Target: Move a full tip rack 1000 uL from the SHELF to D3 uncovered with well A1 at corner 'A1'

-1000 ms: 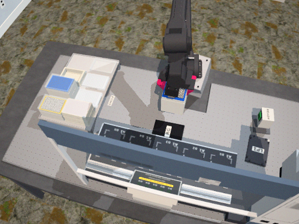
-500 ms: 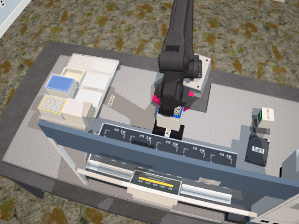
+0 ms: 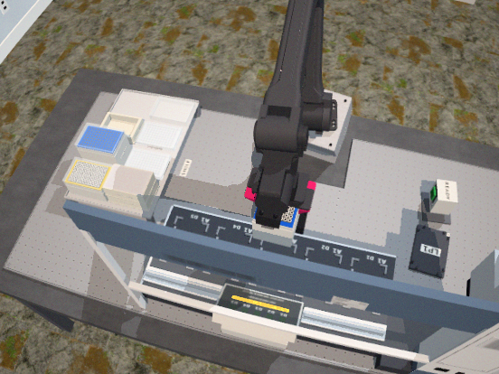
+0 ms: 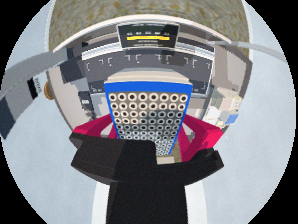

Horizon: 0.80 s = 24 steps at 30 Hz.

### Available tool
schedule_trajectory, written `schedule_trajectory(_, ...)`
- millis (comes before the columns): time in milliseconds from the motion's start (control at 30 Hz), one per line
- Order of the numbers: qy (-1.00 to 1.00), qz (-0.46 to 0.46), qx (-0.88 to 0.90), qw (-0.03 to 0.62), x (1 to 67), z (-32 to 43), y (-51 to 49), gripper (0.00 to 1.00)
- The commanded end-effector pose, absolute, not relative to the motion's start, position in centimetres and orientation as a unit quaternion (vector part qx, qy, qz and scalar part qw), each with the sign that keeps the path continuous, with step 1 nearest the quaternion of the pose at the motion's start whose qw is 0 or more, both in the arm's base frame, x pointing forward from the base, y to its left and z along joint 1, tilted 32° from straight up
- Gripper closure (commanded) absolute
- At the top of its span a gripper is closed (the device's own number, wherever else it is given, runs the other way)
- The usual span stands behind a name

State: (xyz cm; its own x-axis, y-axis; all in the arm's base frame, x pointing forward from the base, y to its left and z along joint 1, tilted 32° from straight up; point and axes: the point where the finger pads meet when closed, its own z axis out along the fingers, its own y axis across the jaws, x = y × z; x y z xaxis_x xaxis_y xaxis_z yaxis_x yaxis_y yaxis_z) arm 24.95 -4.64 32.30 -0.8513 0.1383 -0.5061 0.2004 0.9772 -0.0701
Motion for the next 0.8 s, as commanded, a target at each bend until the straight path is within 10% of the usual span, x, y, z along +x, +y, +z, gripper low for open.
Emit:
schedule_trajectory(0, 0.947, -0.065, 0.087, 0.303, 25.9, 36.6, -5.1, 1.00)
schedule_trajectory(767, 0.946, -0.065, 0.087, 0.305, 26.6, 37.6, -5.2, 1.00)
